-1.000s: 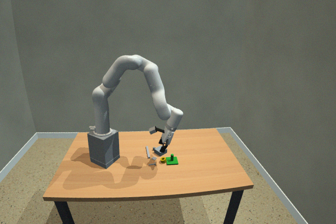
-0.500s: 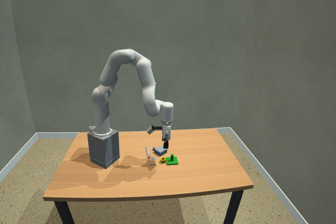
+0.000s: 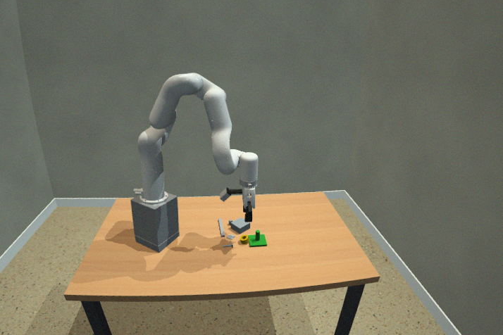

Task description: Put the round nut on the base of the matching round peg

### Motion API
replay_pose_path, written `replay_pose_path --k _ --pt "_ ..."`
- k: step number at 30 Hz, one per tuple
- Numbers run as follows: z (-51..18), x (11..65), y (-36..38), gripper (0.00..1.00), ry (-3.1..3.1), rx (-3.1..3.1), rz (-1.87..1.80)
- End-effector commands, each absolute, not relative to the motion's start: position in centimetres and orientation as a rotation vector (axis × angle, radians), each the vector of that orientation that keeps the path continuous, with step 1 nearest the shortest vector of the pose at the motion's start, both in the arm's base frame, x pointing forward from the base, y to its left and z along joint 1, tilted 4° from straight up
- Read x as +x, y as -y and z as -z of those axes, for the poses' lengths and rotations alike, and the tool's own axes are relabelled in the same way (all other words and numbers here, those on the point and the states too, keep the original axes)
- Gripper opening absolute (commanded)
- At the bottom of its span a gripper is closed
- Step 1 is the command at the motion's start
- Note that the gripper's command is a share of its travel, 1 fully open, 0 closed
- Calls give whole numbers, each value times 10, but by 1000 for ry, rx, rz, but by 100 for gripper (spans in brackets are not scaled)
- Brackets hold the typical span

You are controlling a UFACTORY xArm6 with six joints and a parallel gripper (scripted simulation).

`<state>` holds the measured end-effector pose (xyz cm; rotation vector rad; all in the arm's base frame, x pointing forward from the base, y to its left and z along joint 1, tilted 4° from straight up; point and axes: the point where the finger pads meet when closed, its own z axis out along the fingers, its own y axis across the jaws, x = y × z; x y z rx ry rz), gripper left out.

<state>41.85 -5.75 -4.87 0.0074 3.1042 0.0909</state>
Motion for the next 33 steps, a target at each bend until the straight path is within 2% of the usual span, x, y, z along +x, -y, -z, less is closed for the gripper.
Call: replay_pose_path --k 1,7,33 --pt "62 419 55 60 -3099 6 -101" --pt "106 410 54 60 -3100 6 -96" --pt "109 411 54 60 -3100 6 -97"
